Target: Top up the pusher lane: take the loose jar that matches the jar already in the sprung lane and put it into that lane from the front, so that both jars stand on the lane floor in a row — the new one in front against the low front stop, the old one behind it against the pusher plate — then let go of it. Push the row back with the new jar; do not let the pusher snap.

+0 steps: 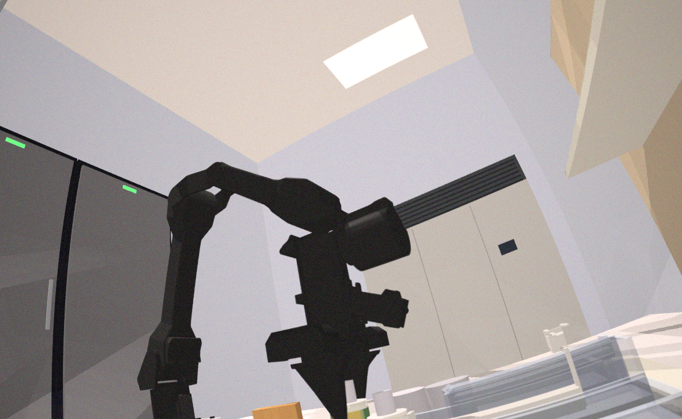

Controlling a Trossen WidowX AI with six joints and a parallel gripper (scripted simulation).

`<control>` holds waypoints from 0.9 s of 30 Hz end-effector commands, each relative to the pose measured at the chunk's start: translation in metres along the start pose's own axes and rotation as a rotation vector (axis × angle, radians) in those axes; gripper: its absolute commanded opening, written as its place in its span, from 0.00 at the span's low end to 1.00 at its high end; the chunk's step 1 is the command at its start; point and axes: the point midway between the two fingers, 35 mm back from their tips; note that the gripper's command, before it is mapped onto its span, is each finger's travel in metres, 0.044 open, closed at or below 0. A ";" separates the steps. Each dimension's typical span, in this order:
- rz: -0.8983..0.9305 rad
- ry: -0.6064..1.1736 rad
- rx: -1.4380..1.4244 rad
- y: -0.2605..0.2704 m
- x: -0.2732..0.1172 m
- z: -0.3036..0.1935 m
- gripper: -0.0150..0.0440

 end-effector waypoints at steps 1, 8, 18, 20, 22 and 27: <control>-0.011 -0.027 0.005 -0.003 -0.004 0.009 0.25; -0.011 -0.027 0.005 -0.003 -0.005 0.011 0.25; -0.011 -0.027 0.005 -0.004 -0.006 0.015 0.25; -0.011 -0.027 0.005 -0.004 -0.006 0.016 0.25; -0.011 -0.027 0.005 -0.004 -0.006 0.016 0.25; -0.011 -0.027 0.005 -0.004 -0.007 0.017 0.25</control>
Point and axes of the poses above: the point midway between the two fingers, 35 mm back from their tips, its own x axis out along the fingers, its own y axis across the jaws, z = x × y, and after that the axes turned 11 degrees about -x, right-handed
